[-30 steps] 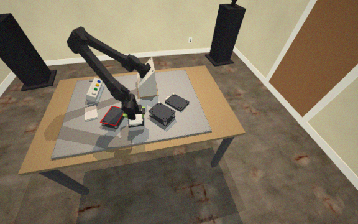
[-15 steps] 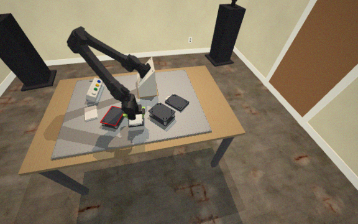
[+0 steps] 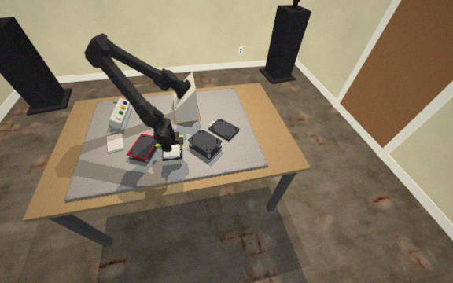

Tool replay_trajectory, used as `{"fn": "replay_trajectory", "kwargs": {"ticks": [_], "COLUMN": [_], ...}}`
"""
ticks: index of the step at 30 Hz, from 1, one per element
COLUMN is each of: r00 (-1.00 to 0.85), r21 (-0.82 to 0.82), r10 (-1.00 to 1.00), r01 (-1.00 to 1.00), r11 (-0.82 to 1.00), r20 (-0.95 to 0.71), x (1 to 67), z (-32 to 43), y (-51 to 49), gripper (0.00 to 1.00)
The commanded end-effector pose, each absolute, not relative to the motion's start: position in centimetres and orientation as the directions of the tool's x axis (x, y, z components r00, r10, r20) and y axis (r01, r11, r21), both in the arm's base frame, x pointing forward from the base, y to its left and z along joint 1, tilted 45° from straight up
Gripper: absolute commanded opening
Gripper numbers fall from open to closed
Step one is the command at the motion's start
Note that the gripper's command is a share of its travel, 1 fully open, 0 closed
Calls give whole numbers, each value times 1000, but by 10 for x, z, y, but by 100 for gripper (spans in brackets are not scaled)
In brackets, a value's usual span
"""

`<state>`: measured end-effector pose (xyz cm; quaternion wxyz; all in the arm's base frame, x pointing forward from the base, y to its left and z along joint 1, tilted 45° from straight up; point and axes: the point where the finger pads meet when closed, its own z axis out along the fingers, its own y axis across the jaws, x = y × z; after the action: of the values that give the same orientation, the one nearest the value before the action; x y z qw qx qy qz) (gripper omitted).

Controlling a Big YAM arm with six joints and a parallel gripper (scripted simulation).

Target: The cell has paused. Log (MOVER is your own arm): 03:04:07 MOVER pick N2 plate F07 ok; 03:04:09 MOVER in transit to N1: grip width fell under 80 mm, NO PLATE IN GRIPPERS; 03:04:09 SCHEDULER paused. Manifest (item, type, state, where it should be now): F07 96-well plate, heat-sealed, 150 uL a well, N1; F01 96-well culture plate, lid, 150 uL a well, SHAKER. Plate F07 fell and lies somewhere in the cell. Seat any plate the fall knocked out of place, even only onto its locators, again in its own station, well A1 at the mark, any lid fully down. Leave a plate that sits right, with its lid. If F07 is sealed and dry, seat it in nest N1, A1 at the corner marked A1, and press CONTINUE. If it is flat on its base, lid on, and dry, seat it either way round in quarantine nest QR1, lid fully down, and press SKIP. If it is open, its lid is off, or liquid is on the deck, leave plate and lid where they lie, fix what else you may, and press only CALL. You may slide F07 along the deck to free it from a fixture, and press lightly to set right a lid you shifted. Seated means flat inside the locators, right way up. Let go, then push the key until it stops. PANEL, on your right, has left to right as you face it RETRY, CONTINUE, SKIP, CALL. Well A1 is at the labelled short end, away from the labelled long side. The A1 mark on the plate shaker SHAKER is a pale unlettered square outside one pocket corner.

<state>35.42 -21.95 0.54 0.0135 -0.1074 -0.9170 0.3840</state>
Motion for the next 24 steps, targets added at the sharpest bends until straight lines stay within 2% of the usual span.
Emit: {"fn": "replay_trajectory", "kwargs": {"ticks": [1,18,24], "r00": [-976,-976,-976], "r21": [-706,-706,-706], "r10": [215,217,195], "r01": [177,163,202], "r11": [685,689,679], "r20": [-35,-14,-92], "x": [347,344,372], "z": [-4,-2,30], "y": [-227,-224,-205], "gripper": [100,100,100]}}
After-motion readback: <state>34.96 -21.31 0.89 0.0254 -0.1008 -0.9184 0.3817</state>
